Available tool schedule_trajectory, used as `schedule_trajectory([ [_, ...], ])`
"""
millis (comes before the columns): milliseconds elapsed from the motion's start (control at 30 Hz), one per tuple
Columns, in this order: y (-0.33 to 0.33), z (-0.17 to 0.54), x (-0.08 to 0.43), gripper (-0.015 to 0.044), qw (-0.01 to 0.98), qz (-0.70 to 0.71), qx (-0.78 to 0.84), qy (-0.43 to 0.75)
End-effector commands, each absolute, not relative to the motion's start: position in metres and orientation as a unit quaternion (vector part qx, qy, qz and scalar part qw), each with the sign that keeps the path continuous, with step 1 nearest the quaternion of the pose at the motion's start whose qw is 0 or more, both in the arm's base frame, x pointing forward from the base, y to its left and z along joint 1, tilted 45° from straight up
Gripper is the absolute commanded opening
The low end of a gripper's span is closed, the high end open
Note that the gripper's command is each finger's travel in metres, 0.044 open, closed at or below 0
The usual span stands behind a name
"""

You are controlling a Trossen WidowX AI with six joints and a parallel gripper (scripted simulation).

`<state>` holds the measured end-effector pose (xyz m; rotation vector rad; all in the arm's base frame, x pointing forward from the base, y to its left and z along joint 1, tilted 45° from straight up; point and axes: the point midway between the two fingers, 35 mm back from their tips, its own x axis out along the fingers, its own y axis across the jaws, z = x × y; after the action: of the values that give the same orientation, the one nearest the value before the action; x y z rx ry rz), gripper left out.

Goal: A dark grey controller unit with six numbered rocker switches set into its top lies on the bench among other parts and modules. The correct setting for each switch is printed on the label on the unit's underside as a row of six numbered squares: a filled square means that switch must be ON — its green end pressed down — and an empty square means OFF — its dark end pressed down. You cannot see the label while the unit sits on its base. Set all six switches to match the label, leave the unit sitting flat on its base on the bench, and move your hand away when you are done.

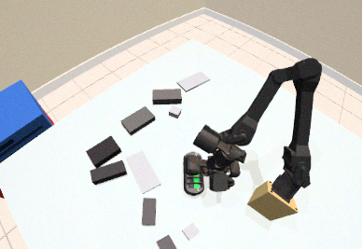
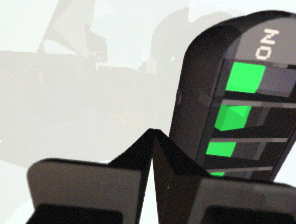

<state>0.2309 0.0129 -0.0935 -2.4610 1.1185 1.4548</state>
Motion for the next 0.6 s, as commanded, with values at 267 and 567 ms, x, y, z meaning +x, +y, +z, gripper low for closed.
schedule_trajectory([
  [267,0.019,-0.098,0.239,0.0,0.036,0.472,-0.802,0.364],
  [567,0.015,-0.093,0.232,0.0,0.015,0.471,-0.8,0.372],
])
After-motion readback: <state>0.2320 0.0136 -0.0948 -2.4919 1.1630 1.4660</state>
